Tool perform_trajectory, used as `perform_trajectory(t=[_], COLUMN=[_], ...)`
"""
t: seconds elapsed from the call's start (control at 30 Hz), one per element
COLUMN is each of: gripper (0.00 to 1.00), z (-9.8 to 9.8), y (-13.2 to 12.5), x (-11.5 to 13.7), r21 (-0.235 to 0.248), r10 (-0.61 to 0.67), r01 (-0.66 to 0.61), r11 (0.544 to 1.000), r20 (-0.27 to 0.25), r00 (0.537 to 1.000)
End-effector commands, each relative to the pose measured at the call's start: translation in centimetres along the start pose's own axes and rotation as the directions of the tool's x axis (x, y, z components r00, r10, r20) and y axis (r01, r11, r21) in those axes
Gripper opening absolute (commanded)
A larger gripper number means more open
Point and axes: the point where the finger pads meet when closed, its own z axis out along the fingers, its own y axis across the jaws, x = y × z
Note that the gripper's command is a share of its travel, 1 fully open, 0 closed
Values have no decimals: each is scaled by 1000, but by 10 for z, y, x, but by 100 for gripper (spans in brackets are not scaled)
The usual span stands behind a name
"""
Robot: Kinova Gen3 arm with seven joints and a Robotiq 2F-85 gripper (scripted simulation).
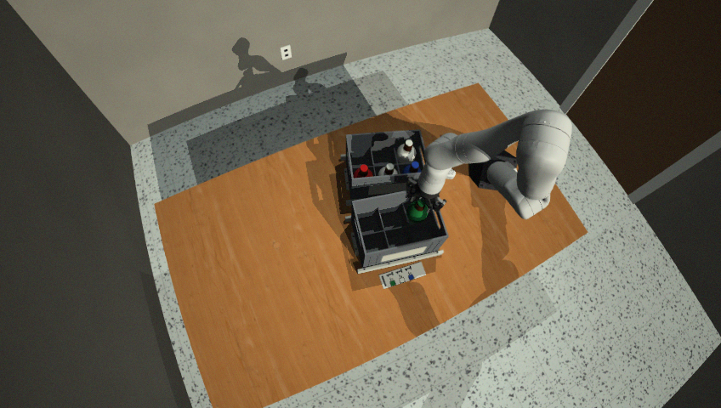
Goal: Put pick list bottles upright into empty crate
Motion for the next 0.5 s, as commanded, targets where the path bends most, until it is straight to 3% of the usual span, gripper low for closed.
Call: perform_trajectory(t=[0.0,0.47], gripper=[67,67], z=[-12,-44], y=[-3,-3], x=[1,1], r21=[10,10], r10=[8,8], r01=[-8,-8], r11=[1000,1000], r20=[-2,-2], r00=[1000,1000])
